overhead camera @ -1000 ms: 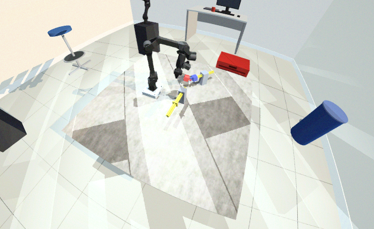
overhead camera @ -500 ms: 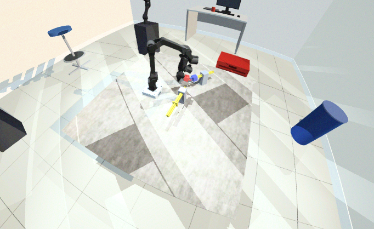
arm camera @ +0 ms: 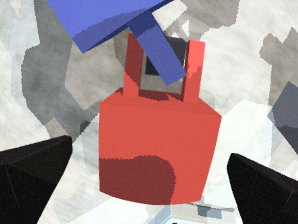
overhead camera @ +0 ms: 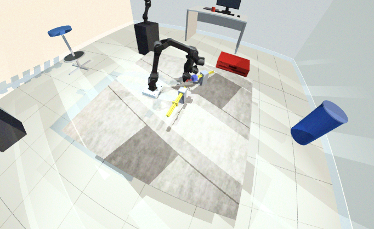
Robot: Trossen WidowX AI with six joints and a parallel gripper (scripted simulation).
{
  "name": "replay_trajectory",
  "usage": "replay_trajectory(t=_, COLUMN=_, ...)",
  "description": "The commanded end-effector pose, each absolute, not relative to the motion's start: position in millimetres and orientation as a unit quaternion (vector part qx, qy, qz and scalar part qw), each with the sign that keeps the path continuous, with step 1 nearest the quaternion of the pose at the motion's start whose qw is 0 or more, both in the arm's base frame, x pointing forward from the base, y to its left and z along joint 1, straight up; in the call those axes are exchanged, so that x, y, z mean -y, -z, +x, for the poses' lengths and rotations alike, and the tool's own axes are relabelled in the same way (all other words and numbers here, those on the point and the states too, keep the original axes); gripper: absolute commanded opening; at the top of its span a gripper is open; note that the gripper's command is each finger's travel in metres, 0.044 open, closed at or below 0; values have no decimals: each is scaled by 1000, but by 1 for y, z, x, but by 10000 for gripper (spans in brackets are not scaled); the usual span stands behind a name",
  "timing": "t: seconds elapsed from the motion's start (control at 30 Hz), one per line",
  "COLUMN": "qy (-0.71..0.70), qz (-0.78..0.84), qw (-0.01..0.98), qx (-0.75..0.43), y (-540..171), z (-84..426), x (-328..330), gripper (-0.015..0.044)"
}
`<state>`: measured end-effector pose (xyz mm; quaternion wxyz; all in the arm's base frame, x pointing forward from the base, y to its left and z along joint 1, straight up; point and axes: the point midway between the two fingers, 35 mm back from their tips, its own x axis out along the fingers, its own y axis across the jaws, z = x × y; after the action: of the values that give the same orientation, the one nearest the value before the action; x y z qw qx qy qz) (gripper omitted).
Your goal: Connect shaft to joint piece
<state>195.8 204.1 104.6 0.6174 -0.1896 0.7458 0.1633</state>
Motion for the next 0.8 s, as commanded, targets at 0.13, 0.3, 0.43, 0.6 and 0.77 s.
replay_trajectory(t=0.13, qy=-164, qz=-193, qw=617, qx=-745, y=-97, z=197, x=-205, gripper=440)
replay_trajectory(t=0.3, qy=-164, qz=-193, qw=617, qx=-745, y=-89, z=196, x=-204, gripper=440)
replay_trajectory(t=0.43, qy=-164, qz=-193, qw=617, qx=-745, y=-82, z=195, x=-204, gripper=440)
replay_trajectory(t=0.6, qy=-164, qz=-193, qw=617, qx=-745, y=-77, z=194, x=-203, gripper=440)
replay_trajectory(t=0.77, qy=-164, qz=-193, qw=617, qx=-745, y=-77, z=194, x=-203, gripper=309)
